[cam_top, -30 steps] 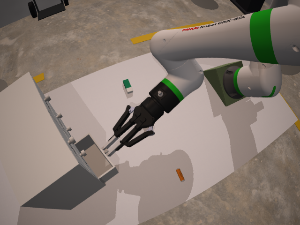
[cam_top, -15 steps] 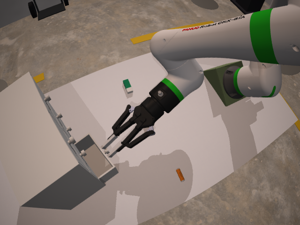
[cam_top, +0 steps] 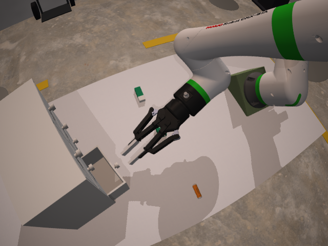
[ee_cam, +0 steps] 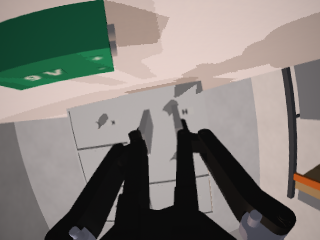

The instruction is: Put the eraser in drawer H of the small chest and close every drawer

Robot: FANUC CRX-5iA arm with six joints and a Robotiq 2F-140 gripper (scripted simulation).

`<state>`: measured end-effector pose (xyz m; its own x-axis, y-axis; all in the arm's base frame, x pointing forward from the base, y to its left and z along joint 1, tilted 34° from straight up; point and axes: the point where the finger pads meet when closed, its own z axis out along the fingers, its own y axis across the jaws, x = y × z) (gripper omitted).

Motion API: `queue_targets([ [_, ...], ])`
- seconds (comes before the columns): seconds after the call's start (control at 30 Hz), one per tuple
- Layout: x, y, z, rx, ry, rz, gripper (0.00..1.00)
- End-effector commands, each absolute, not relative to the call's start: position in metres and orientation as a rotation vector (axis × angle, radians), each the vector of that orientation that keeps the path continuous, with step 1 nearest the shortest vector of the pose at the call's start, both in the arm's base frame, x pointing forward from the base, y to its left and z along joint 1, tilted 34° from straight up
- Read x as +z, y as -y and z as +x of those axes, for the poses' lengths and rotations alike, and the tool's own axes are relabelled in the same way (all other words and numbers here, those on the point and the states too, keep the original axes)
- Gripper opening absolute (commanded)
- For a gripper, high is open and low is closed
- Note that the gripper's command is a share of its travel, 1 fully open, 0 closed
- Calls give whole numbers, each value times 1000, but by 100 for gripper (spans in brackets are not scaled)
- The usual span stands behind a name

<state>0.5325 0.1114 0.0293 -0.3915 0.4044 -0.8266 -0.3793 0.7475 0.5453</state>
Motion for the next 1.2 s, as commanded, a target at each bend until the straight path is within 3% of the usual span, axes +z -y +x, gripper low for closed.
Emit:
queue_targets([
  [0.0,28,-108,525,840,-1785,19,20],
  [0.23,34,-102,522,840,-1785,19,20],
  [0.63,100,-37,488,840,-1785,19,20],
  [1.17,103,-33,486,843,-1802,11,20],
])
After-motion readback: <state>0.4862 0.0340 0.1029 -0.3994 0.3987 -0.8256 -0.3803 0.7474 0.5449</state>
